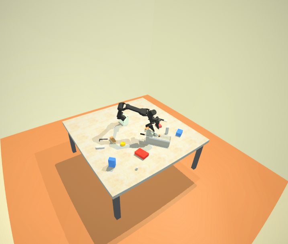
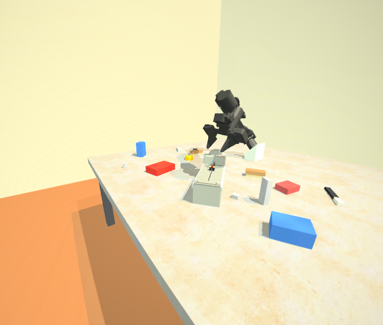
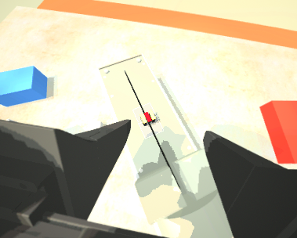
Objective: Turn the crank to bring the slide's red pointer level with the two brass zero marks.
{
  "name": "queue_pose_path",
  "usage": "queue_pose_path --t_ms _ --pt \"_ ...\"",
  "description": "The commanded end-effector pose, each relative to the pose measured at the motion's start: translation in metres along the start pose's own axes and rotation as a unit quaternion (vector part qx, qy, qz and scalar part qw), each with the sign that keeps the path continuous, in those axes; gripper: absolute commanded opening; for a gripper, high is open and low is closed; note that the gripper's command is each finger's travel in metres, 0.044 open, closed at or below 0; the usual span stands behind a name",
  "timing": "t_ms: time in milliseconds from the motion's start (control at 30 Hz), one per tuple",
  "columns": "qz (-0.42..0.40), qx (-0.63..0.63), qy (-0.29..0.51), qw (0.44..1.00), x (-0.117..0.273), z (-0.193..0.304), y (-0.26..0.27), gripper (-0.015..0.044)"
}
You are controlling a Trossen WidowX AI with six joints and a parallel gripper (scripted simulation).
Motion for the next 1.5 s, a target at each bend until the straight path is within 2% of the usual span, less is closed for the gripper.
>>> queue_pose_path --t_ms 0,300,967,1467 --pt "0.0 0.0 0.0 1.0 0.0 0.0 0.0001 0.023" --pt "0.0 0.0 0.0 1.0 0.0 0.0 0.0001 0.0" --pt "0.0 0.0 0.0 1.0 0.0 0.0 0.0001 0.0" --pt "0.0 0.0 0.0 1.0 0.0 0.0 0.0001 0.0394"
Point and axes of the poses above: the point midway between the two fingers, 35 mm back from their tips, its own x axis back along the fingers, its own y axis across the jaws, z = x × y, the point moved 1 cm from there along x, back along the fingers, and after that the axes turned 13 degrees about x, right-handed, at the moved point
